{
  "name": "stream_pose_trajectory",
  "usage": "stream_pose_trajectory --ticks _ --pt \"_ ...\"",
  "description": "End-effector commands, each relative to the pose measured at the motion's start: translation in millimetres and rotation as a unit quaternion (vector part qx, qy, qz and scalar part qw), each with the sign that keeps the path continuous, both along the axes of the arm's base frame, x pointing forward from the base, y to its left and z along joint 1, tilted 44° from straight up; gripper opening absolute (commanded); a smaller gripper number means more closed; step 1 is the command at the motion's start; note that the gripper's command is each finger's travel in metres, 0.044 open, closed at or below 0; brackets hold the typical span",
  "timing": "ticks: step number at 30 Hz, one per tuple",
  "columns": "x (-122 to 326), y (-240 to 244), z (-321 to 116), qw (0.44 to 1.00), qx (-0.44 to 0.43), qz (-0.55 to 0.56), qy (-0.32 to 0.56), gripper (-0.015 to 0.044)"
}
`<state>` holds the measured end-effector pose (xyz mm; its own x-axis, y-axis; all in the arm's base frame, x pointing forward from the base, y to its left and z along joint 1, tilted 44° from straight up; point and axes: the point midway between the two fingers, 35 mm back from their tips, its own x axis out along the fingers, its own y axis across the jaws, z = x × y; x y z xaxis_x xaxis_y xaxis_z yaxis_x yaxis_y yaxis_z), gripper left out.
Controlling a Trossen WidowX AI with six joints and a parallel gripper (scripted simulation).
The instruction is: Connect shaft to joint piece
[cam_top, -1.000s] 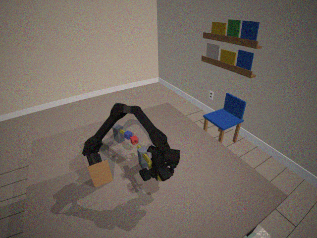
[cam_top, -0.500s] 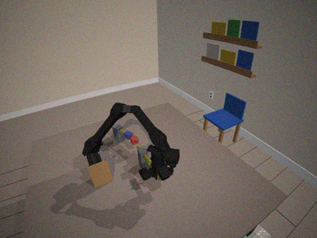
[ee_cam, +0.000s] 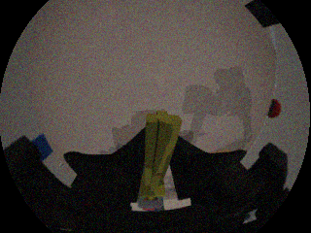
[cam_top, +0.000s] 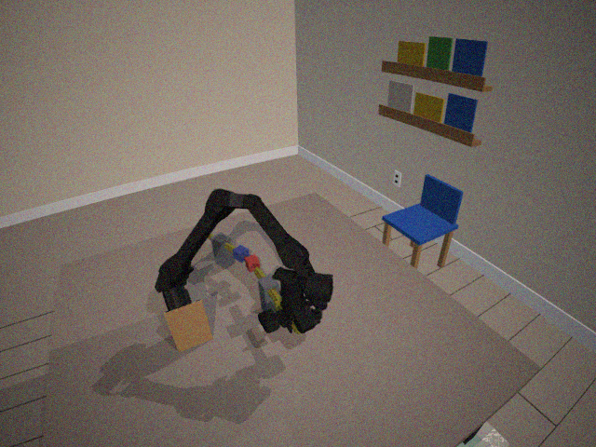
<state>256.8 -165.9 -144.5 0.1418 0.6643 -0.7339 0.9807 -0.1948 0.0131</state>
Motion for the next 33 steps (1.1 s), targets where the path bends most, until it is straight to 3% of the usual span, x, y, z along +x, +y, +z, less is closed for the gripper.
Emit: stream_pose_trajectory --ticks 1,33 --pt "1 6 4 1.000 0.002 -0.002 0.000 0.0000" --pt "8 42 37 1.000 0.004 -0.002 0.001 0.0000"
